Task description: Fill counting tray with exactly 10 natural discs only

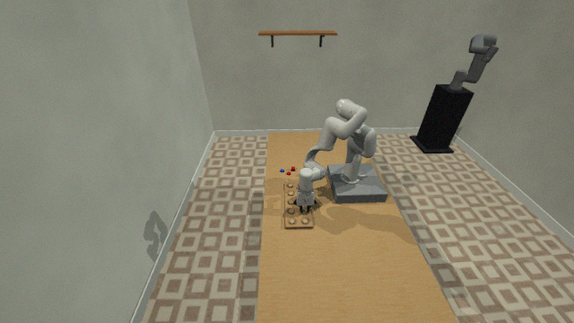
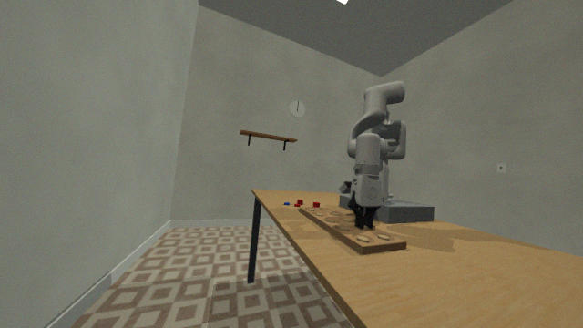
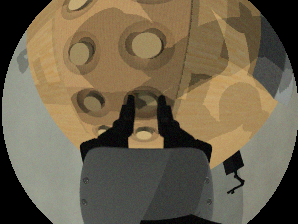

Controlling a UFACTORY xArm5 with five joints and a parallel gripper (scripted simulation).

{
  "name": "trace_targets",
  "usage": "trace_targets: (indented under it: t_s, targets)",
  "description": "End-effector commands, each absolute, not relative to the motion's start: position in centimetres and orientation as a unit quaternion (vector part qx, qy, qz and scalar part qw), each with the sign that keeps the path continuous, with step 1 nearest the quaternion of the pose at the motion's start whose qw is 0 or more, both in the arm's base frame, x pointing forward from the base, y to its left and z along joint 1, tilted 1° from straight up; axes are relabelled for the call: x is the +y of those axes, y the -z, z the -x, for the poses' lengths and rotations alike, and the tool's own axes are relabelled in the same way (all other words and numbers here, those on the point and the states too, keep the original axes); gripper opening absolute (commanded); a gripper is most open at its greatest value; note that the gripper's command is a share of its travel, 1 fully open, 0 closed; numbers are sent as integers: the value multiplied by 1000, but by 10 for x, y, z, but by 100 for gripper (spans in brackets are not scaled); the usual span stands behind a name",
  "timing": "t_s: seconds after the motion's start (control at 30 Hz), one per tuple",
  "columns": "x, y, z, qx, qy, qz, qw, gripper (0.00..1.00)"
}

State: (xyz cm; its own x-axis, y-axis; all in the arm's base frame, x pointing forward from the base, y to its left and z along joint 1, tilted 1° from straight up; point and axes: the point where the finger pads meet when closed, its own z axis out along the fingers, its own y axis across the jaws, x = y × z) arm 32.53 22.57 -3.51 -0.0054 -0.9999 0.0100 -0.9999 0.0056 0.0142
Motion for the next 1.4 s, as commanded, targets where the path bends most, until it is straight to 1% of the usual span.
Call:
trace_targets:
  t_s: [0.0, 0.4, 0.47, 0.57, 0.73, 0.8, 0.87, 0.97, 1.0, 1.37]
  targets:
    - [226, 34, -326, -709, 1, -705, 7, 33]
    - [227, 32, -326, -709, 1, -705, 7, 33]
    - [227, 20, -327, -709, 1, -705, 7, 33]
    - [228, -13, -327, -709, 1, -705, 7, 33]
    - [229, -45, -327, -709, 1, -705, 7, 33]
    - [229, -45, -327, -709, 1, -705, 7, 33]
    - [229, -60, -327, -709, 1, -705, 7, 33]
    - [229, -65, -327, -709, 1, -705, 7, 33]
    - [229, -65, -327, -709, 1, -705, 7, 47]
    - [229, -65, -327, -709, 1, -705, 7, 47]
